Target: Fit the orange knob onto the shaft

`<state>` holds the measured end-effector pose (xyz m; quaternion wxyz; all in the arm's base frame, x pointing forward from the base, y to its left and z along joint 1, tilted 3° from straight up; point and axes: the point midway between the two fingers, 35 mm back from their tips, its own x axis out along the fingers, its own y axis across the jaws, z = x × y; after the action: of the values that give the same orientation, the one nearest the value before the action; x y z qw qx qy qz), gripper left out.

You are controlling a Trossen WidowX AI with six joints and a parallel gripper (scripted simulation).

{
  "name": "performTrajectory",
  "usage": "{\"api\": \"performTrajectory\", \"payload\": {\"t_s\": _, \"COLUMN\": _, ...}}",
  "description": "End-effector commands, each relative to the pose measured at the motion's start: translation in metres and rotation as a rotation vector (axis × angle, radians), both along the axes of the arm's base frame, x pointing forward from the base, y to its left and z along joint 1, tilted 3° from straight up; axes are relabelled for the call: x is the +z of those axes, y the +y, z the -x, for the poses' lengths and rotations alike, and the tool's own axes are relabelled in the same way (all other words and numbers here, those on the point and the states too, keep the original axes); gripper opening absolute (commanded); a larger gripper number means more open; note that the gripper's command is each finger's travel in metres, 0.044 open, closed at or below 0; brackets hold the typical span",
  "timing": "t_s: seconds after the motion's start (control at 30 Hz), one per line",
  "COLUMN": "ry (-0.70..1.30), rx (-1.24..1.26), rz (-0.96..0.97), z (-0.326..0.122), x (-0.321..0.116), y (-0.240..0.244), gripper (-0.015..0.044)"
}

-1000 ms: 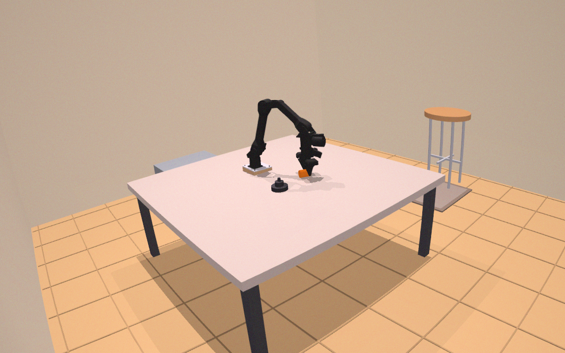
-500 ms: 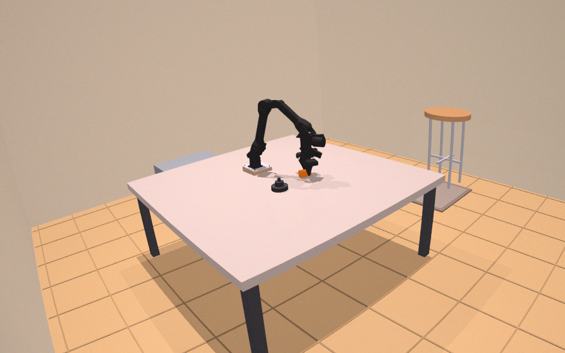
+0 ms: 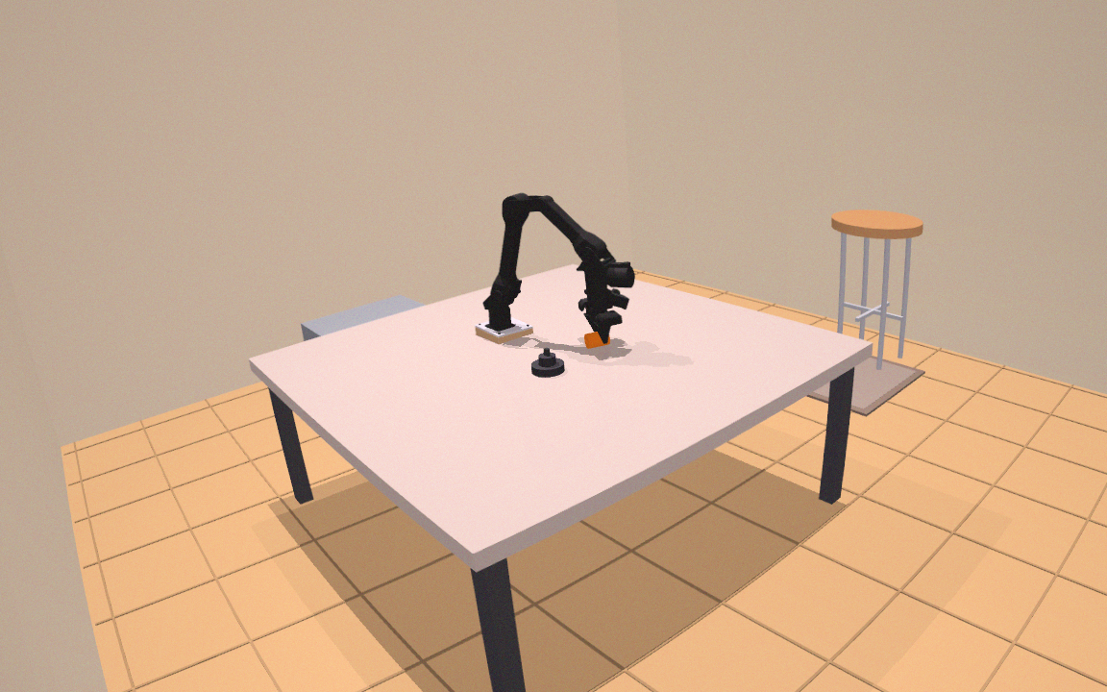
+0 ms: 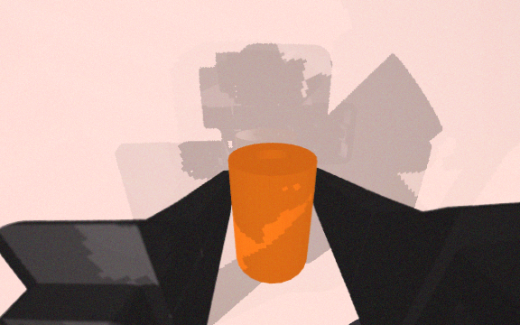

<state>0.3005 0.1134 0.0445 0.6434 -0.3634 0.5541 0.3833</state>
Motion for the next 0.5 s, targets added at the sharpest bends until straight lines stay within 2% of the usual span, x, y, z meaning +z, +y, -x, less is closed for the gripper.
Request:
{"api": "performTrajectory", "payload": {"t_s": 0.0, "ry": -0.029, "rx": 0.003, "rz": -0.055, "z": 0.002, "x": 0.003, "y": -0.003, "gripper": 0.0179}}
{"api": "performTrajectory", "payload": {"t_s": 0.47, "ry": -0.118, "rx": 0.011, "rz": -0.234, "z": 0.007, "x": 0.009, "y": -0.014, "gripper": 0.0179}}
